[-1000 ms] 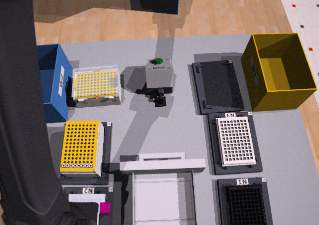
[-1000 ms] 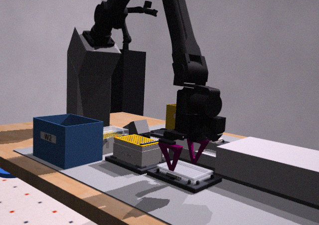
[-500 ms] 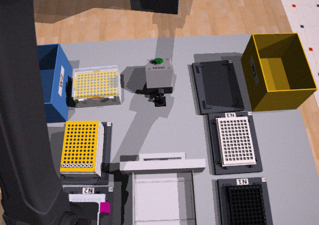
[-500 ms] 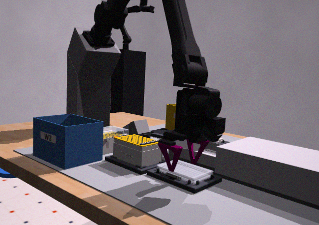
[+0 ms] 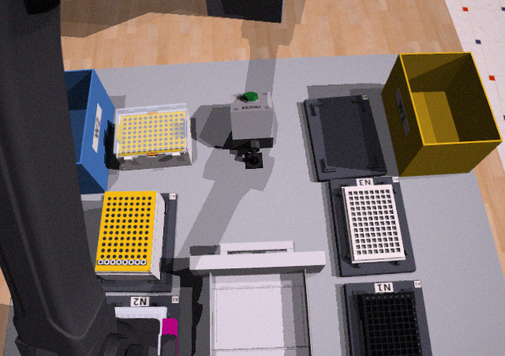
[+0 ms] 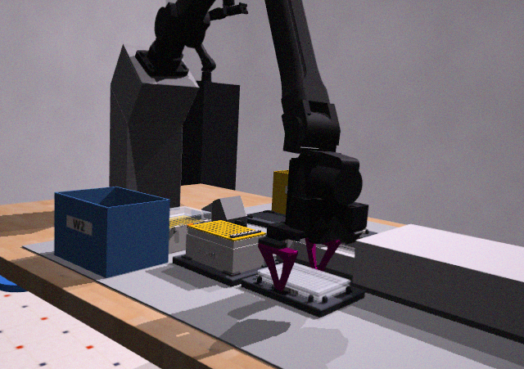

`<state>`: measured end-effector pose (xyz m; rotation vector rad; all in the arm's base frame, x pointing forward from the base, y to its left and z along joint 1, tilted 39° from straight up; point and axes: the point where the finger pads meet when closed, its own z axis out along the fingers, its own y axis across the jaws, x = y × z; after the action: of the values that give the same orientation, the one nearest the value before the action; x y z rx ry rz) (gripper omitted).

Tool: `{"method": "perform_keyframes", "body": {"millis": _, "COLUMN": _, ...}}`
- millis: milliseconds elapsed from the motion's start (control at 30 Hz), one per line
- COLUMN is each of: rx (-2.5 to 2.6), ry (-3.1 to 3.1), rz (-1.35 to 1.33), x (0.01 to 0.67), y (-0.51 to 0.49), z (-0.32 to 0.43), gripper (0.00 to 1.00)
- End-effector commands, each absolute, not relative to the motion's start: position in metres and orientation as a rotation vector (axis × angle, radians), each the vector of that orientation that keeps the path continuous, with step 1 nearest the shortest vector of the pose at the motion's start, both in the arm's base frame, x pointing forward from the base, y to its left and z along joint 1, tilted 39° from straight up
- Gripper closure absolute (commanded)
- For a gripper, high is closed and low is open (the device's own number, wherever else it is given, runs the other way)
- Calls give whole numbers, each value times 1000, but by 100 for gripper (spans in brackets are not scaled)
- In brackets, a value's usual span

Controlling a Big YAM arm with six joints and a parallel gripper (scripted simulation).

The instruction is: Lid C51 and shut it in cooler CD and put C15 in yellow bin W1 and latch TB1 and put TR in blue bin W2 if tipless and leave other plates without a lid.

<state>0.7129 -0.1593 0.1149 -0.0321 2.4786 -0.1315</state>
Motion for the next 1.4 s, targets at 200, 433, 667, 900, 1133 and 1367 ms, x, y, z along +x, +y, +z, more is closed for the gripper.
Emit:
{"method": "perform_keyframes", "body": {"millis": 200, "rx": -40, "ry": 2417, "rz": -143, "x": 736, "y": -160, "z": 137, "gripper": 0}}
{"method": "perform_keyframes", "body": {"millis": 433, "rx": -40, "ry": 2417, "rz": -143, "x": 736, "y": -160, "z": 137, "gripper": 0}}
{"method": "perform_keyframes", "body": {"millis": 667, "rx": -40, "ry": 2417, "rz": -143, "x": 736, "y": -160, "z": 137, "gripper": 0}}
{"method": "perform_keyframes", "body": {"millis": 900, "rx": -40, "ry": 2417, "rz": -143, "x": 736, "y": -160, "z": 137, "gripper": 0}}
{"method": "perform_keyframes", "body": {"millis": 1133, "rx": -40, "ry": 2417, "rz": -143, "x": 736, "y": -160, "z": 137, "gripper": 0}}
{"method": "perform_keyframes", "body": {"millis": 1367, "rx": -40, "ry": 2417, "rz": -143, "x": 736, "y": -160, "z": 137, "gripper": 100}}
